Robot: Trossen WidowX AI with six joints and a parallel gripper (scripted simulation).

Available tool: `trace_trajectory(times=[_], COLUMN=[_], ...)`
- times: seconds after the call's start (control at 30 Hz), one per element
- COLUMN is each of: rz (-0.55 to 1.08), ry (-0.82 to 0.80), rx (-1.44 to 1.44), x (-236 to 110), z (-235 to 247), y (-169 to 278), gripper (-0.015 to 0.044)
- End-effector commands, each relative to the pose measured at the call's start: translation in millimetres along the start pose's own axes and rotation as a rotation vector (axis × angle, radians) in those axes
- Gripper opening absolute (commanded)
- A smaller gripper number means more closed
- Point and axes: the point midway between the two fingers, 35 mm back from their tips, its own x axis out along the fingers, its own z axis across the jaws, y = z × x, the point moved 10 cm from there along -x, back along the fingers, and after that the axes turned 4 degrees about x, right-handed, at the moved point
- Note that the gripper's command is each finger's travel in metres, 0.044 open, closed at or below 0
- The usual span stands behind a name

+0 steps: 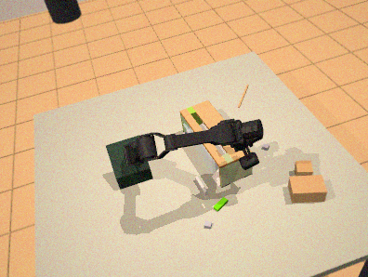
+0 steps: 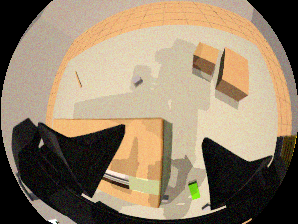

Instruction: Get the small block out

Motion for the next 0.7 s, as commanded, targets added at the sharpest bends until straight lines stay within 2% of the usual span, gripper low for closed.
trace_trajectory(times=[0.0,0.1,0.3,0.5,0.57,0.67], rz=[0.057,0.14,0.385,0.663,0.749,0.779], ry=[-0.02,-0.033,-0.03,0.064,0.118,0.14], rx=[-0.156,-0.312,-0.831,-1.495,-1.721,-1.8], x=[0.7,5.9,11.5,3.9,-1.6,-3.7], z=[35.9,67.7,153.0,224.3,242.1,247.8], y=[5.6,14.8,56.0,116.6,136.8,143.7], gripper=[0.04,0.04,0.04,0.04,0.04,0.04])
